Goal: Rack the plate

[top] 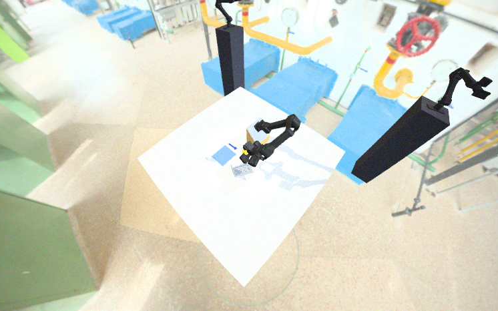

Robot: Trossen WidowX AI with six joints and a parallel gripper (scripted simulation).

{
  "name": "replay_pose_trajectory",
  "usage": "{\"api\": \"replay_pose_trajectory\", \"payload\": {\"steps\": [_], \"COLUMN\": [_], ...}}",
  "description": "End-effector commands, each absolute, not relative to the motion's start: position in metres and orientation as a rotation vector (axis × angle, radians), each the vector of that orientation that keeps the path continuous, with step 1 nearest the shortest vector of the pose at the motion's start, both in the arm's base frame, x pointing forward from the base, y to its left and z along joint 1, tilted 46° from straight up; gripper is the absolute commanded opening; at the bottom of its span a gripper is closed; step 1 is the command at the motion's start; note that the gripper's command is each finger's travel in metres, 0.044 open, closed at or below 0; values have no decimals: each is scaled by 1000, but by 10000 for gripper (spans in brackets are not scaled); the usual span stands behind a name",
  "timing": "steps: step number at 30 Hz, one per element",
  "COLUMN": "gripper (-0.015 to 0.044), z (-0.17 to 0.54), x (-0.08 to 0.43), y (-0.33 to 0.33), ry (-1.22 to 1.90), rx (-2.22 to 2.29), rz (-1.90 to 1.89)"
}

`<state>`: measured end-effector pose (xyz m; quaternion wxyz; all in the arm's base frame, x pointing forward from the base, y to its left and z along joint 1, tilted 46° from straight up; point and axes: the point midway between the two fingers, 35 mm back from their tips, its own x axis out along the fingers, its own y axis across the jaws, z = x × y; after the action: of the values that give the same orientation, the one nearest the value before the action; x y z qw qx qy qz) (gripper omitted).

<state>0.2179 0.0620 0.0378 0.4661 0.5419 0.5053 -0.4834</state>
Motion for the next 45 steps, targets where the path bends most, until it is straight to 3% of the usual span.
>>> {"api": "replay_pose_trajectory", "payload": {"steps": [1, 45], "gripper": [0, 0], "z": [28, 39], "x": [218, 234], "y": [62, 114], "ry": [1180, 414], "rx": [1250, 856], "rz": [-1171, -615]}}
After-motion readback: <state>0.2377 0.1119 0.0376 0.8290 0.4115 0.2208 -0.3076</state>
